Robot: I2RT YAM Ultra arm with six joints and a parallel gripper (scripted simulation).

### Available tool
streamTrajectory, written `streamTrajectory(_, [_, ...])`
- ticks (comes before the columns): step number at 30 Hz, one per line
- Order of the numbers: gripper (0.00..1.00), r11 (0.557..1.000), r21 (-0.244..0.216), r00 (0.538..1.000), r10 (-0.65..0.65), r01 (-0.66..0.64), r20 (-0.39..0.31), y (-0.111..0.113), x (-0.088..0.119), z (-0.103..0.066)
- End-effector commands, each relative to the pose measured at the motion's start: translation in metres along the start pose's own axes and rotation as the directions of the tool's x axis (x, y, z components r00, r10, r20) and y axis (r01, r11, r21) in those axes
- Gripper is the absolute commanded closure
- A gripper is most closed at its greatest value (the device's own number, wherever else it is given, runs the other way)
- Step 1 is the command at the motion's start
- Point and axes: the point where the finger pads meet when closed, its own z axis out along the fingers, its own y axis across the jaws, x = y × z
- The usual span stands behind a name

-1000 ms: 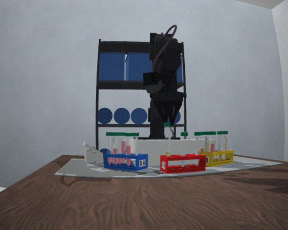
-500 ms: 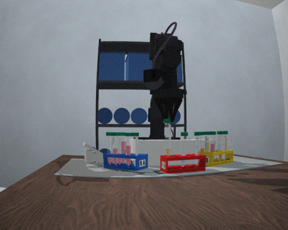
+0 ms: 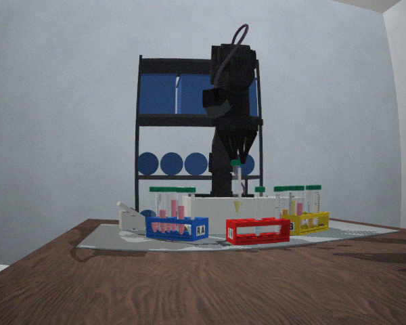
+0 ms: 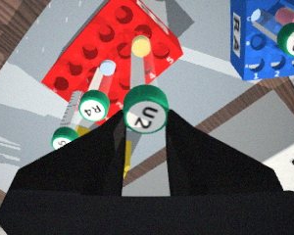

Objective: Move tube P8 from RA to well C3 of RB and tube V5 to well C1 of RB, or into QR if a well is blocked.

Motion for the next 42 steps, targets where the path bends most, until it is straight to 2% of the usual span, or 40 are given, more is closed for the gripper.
streamTrajectory(1, [1.0, 1.0, -0.027, 0.999, 0.003, -0.002, 0.041, -0.001, -0.005, -0.025])
streamTrajectory(6, [1.0, 1.0, -0.027, 0.999, 0.004, -0.002, 0.041, -0.003, -0.004, -0.028])
streamTrajectory(7, [1.0, 1.0, -0.001, 1.0, 0.002, -0.002, 0.007, -0.01, 0.006, -0.016])
streamTrajectory(11, [1.0, 1.0, -0.017, 1.0, 0.004, -0.004, 0.028, -0.012, 0.005, -0.016])
streamTrajectory(42, [1.0, 1.0, -0.015, 1.0, 0.001, -0.001, 0.028, -0.042, 0.039, -0.013])
